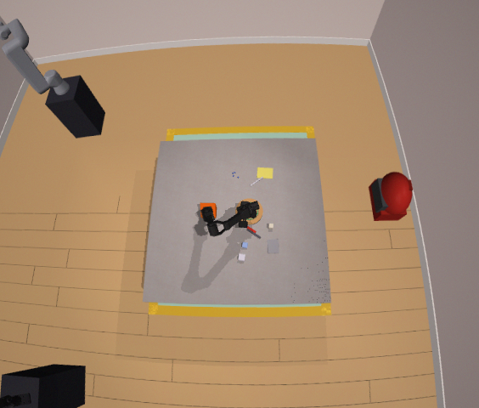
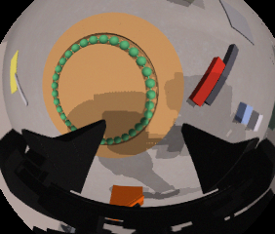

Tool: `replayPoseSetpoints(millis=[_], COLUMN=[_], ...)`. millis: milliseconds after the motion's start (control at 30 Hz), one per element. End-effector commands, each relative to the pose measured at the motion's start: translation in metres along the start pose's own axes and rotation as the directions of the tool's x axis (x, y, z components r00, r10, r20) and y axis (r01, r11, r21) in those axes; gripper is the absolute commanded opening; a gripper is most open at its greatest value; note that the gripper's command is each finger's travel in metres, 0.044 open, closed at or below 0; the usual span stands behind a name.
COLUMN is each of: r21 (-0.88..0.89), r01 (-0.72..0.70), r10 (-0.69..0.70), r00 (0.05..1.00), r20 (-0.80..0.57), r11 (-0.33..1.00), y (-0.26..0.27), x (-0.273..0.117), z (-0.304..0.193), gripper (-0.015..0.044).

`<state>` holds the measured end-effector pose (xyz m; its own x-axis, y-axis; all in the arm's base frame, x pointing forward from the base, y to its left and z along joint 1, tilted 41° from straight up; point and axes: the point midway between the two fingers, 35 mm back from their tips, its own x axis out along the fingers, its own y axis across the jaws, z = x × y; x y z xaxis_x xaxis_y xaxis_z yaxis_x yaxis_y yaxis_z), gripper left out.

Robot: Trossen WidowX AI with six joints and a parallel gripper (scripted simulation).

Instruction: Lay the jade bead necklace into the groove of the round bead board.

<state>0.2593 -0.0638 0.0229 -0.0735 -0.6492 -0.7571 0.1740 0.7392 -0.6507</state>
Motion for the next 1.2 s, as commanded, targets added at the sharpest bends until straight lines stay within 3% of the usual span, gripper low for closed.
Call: replayPoseSetpoints(millis=[0,633,700,867,1167], r21=[0.007,0.007,0.005,-0.001,0.0], r01=[-0.001,-0.001,-0.002,0.0,0.001], r10=[0.001,0.001,0.002,0.0,-0.001], r00=[1.0,1.0,1.0,1.0,1.0], r20=[0.005,0.005,0.005,-0.001,-0.001], r11=[1.0,1.0,1.0,1.0,1.0], y=[0.0,0.0,0.001,-0.001,-0.001], x=[-0.002,-0.002,-0.012,-0.078,-0.081], z=[0.002,0.002,0.003,-0.002,-0.003], gripper=[0.044,0.044,0.044,0.044,0.044])
